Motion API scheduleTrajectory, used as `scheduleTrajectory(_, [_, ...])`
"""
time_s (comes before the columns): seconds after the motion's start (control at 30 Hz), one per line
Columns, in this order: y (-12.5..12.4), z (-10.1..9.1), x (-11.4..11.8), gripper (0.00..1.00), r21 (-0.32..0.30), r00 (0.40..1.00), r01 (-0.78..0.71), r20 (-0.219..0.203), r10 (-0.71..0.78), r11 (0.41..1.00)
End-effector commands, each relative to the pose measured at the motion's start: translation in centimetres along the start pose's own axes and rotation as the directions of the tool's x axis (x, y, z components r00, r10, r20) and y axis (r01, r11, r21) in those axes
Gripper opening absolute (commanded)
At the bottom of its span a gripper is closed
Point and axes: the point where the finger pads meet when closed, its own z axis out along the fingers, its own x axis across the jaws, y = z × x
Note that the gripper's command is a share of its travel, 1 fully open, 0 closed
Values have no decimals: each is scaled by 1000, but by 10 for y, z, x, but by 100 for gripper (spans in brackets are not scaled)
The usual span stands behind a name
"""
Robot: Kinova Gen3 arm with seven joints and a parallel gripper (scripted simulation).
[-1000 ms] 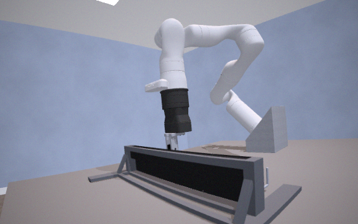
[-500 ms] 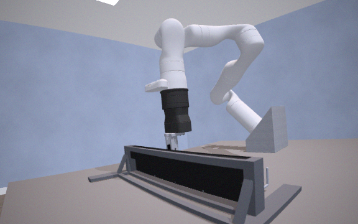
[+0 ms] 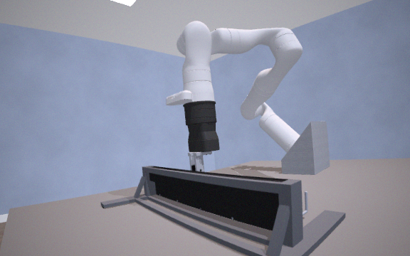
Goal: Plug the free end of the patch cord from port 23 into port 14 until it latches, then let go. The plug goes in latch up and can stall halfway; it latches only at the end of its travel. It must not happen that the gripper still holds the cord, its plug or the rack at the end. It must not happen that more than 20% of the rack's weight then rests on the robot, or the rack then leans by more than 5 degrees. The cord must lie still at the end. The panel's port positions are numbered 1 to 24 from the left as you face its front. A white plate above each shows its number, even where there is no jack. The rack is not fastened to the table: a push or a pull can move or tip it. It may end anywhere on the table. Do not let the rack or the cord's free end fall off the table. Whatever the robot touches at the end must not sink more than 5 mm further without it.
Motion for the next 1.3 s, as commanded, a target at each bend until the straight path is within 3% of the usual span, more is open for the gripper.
scheduleTrajectory(0.0, [-9,-3,-4,0,24,1000,2,7,-2,1000])
scheduleTrajectory(1.27, [-13,-4,-5,0,36,1000,3,6,-3,999])
